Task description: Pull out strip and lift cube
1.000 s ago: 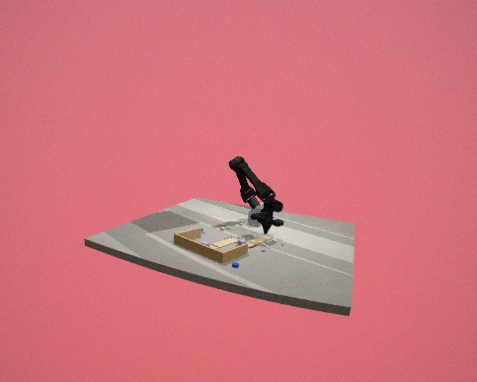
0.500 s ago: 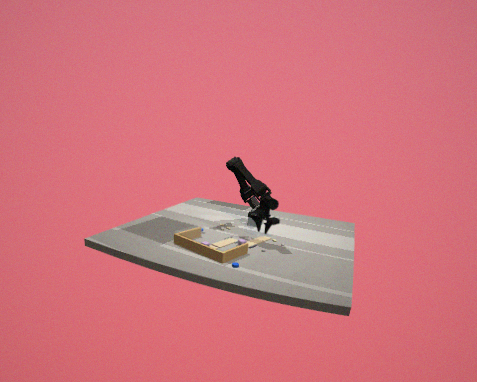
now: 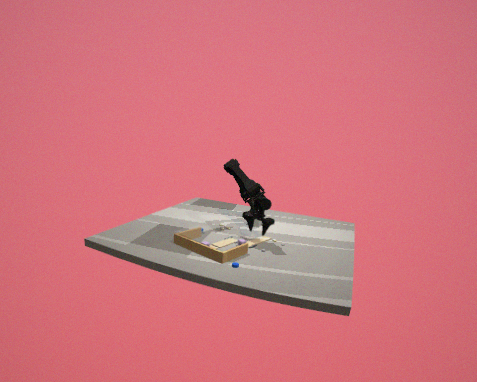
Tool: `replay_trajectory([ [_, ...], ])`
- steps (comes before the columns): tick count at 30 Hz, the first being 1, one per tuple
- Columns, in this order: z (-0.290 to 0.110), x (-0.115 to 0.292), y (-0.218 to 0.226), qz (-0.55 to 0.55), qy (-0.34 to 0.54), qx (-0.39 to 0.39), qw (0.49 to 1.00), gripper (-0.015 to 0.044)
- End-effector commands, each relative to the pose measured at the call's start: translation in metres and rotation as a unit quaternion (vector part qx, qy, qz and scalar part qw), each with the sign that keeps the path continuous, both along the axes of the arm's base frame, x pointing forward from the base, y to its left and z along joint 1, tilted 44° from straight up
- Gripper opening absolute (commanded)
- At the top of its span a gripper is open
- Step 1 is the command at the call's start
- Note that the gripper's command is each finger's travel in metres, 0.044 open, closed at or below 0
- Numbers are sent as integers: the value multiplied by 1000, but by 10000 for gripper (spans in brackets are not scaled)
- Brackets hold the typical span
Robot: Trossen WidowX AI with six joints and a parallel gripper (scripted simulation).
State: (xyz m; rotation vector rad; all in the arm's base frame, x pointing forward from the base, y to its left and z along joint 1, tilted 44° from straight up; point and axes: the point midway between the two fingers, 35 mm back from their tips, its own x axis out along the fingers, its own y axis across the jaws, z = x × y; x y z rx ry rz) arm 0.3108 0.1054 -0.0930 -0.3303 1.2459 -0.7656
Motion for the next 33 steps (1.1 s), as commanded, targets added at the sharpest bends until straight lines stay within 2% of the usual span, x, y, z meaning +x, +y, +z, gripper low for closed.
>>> replay_trajectory([
  [1, 6, 15, 0, 2, -1, -2, 1000, 440],
  [33, 42, 112, 1, 2, -4, -2, 1000, 440],
])
